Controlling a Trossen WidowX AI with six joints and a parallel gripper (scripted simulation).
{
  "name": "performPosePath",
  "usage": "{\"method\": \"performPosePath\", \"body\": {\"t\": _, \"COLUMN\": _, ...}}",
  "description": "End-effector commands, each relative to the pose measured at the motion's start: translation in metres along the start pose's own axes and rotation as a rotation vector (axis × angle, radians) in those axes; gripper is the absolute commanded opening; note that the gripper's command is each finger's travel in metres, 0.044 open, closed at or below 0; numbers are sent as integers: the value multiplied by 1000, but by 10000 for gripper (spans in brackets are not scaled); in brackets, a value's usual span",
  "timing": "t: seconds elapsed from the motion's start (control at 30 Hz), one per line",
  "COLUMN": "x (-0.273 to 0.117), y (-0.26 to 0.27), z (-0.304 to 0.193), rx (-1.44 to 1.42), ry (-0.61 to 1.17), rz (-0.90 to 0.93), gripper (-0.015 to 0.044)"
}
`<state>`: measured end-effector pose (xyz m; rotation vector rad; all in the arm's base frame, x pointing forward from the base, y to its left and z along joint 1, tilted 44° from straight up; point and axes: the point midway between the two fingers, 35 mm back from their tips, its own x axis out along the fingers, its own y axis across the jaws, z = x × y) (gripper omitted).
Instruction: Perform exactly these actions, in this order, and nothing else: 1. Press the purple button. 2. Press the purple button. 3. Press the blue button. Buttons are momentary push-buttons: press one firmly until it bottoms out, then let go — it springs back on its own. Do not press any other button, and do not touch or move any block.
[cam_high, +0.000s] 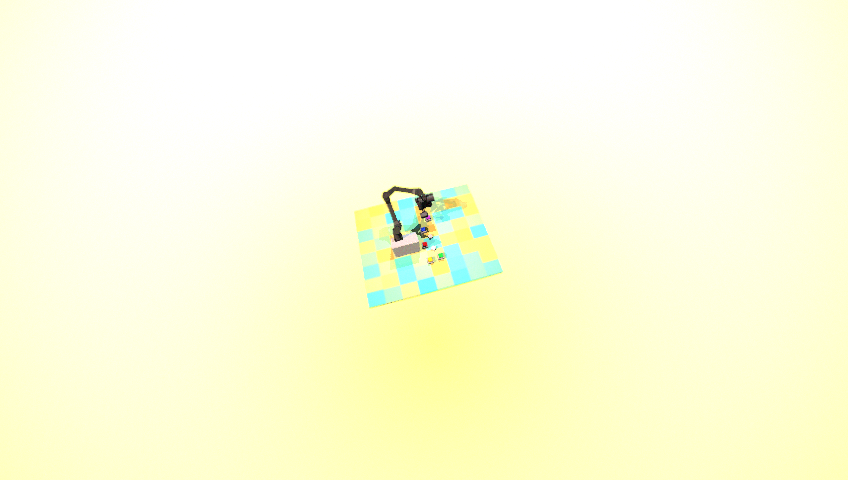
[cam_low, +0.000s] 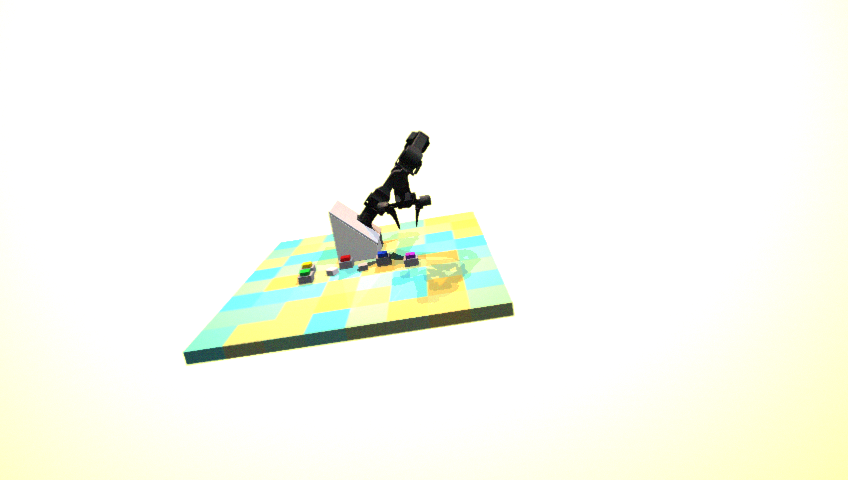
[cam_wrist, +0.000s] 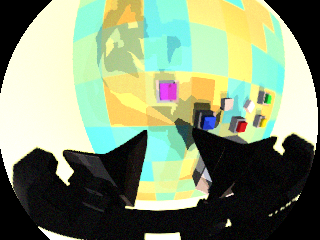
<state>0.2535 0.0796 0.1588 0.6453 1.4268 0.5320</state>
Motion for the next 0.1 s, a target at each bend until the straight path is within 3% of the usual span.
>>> {"method": "performPosePath", "body": {"t": 0.0, "x": -9, "y": 19, "z": -4, "rx": 11, "ry": 5, "rz": 2, "gripper": 361}}
{"method": "performPosePath", "body": {"t": 0.07, "x": -9, "y": 19, "z": -4, "rx": 11, "ry": 5, "rz": 2, "gripper": 387}}
